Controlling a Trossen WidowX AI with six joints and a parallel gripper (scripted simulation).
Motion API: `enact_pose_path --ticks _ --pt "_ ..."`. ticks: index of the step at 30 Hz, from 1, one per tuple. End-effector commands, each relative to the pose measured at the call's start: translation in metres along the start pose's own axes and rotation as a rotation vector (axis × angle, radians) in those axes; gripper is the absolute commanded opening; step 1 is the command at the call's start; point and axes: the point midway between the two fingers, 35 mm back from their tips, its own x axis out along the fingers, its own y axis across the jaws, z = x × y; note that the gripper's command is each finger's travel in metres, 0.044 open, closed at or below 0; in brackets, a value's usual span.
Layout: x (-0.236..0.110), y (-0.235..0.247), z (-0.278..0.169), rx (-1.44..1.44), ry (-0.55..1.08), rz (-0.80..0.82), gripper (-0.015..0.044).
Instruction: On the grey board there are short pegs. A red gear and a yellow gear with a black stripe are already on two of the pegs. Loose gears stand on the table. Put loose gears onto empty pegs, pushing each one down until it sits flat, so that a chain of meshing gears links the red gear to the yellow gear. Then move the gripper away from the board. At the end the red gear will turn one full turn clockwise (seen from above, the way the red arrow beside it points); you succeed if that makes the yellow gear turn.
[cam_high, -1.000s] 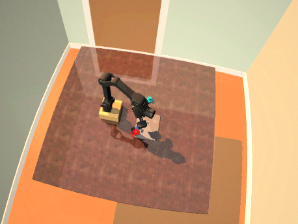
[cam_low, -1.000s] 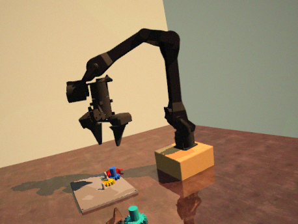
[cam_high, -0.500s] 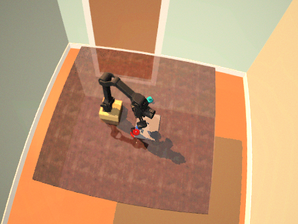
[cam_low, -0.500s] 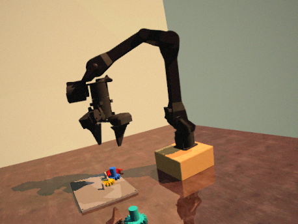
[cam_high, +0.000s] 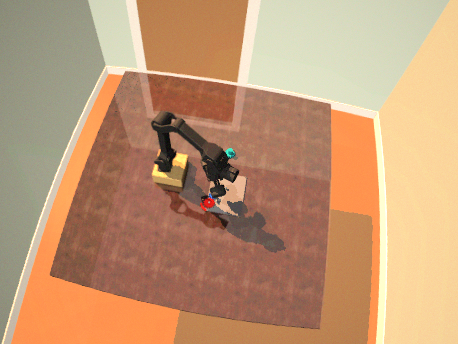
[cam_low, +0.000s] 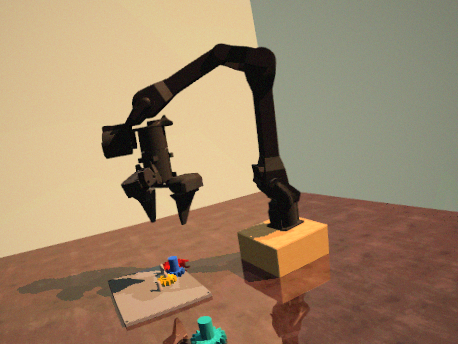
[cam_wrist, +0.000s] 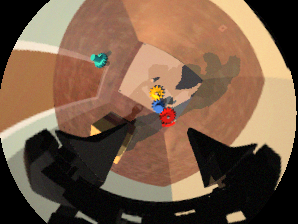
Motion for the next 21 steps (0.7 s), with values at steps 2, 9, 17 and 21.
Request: enact_pose_path --ticks 2,9,17,21 --pt "-0.001 0.000 0.000 -0.005 -0.002 -0.001 0.0440" --pt "-0.001 0.000 0.000 -0.005 -0.002 -0.001 0.0440" --pt "-0.008 0.028 0.029 -0.031 -0.012 0.008 0.0440" --pt "-0.015 0.069 0.061 -0.046 -0.017 0.015 0.0440"
